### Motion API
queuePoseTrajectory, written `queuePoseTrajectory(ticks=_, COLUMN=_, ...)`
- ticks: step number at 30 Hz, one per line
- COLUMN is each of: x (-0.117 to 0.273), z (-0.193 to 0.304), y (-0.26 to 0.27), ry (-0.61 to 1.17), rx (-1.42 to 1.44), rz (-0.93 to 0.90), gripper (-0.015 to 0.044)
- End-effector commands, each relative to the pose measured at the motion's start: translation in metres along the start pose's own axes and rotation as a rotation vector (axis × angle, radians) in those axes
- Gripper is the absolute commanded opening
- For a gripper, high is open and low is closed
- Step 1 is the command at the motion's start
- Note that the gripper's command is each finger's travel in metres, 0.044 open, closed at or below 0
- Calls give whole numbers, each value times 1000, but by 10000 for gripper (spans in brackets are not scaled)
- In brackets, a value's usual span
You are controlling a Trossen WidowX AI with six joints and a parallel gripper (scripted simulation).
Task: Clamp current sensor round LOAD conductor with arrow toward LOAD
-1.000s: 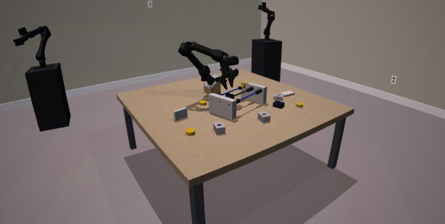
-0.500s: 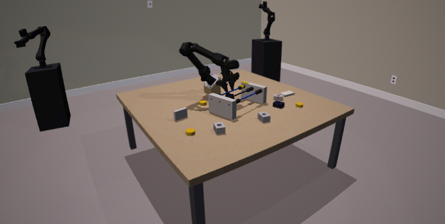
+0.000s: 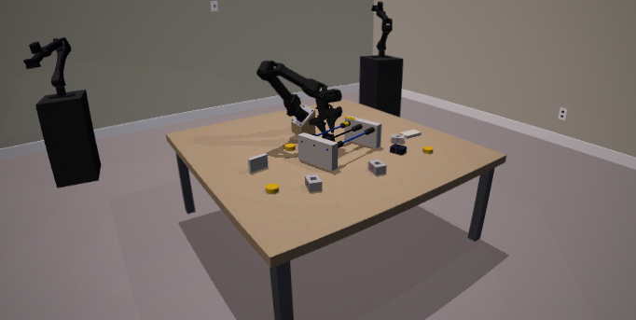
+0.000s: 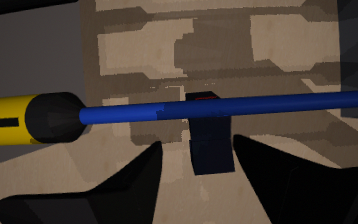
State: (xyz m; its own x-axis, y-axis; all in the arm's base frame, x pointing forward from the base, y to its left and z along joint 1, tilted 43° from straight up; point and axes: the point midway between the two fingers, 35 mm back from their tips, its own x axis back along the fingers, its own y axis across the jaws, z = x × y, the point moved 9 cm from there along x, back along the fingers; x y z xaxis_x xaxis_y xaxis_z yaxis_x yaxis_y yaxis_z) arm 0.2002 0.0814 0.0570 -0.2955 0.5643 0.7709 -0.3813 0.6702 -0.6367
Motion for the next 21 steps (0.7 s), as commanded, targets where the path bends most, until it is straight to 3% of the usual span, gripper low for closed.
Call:
queuePoseTrajectory(ticks=1, x=0, z=0, y=0, ry=0, rx=-1, rz=0, gripper=239)
queuePoseTrajectory(ticks=21, x=0, z=0, y=0, ry=0, rx=-1, rz=0, gripper=106)
